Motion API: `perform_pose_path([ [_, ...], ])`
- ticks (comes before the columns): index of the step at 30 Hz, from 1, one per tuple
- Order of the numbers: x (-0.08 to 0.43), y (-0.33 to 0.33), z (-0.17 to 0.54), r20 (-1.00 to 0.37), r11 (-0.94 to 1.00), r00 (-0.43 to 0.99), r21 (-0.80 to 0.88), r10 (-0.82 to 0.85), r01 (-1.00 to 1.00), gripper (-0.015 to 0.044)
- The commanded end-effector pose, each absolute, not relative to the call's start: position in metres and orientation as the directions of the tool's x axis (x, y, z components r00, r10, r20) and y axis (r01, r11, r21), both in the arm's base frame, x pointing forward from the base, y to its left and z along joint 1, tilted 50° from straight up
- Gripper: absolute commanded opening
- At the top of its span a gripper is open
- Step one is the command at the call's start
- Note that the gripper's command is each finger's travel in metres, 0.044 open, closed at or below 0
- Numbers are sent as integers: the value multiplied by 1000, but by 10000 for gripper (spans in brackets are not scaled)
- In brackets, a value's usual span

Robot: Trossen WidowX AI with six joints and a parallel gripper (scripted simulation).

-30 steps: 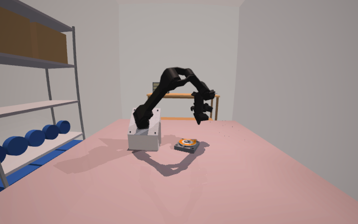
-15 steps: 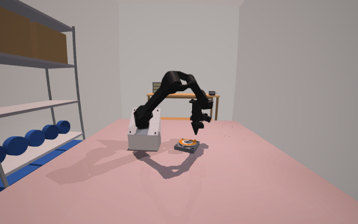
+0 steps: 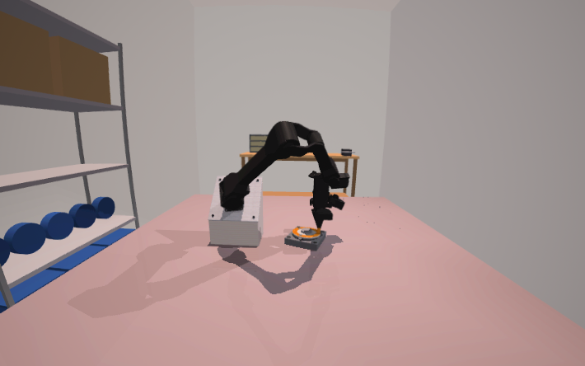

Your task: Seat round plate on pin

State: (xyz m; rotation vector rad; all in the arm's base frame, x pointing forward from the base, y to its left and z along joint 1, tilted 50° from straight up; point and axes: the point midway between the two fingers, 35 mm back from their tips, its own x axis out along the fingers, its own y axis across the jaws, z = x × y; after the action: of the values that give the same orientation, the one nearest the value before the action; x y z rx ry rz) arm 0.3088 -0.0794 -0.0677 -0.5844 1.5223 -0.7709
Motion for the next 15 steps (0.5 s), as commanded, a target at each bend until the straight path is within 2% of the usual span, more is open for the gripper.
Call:
perform_pose_path([
  [1, 312, -85, -61, -648, 643, -96, -762, -755, 82, 0],
  [15, 311, -90, -57, -648, 643, -97, -762, -756, 82, 0],
])
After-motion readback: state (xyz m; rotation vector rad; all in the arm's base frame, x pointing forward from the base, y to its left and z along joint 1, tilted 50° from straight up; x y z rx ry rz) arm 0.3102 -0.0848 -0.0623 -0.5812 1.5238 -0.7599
